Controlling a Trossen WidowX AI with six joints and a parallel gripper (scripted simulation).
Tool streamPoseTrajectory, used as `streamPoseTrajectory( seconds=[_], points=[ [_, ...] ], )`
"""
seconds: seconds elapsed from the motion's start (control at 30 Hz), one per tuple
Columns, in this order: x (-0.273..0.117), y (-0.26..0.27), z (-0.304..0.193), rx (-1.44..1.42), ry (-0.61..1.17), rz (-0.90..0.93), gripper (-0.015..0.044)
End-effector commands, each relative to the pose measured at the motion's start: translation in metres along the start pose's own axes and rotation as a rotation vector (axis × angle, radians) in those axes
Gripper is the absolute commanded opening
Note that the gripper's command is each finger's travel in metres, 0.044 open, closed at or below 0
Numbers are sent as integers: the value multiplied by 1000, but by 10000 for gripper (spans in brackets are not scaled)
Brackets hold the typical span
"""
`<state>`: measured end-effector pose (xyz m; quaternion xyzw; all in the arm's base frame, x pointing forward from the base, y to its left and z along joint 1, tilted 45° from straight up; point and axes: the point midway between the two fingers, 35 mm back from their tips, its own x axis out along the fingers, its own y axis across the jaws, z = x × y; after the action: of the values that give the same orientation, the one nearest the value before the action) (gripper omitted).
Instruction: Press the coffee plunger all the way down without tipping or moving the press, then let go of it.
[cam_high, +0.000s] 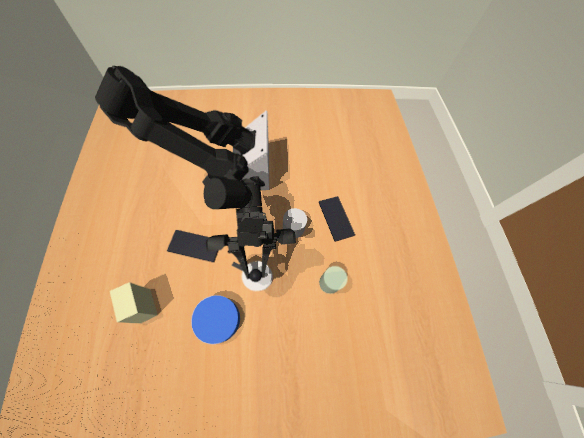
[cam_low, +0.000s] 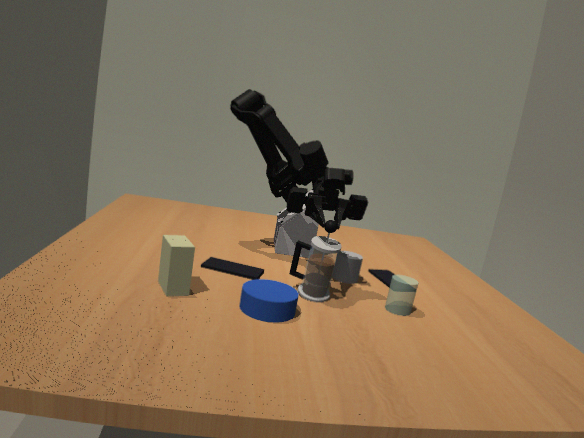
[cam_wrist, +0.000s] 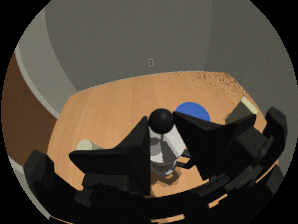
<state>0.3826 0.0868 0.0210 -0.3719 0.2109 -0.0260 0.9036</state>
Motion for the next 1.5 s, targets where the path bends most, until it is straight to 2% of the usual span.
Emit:
streamPoseTrajectory(
  seconds=[0.0, 1.47],
  points=[
    [6, 0, -13, -22, 46, -8, 115],
    [12, 1, -4, -15, 35, -5, 115]
  ],
)
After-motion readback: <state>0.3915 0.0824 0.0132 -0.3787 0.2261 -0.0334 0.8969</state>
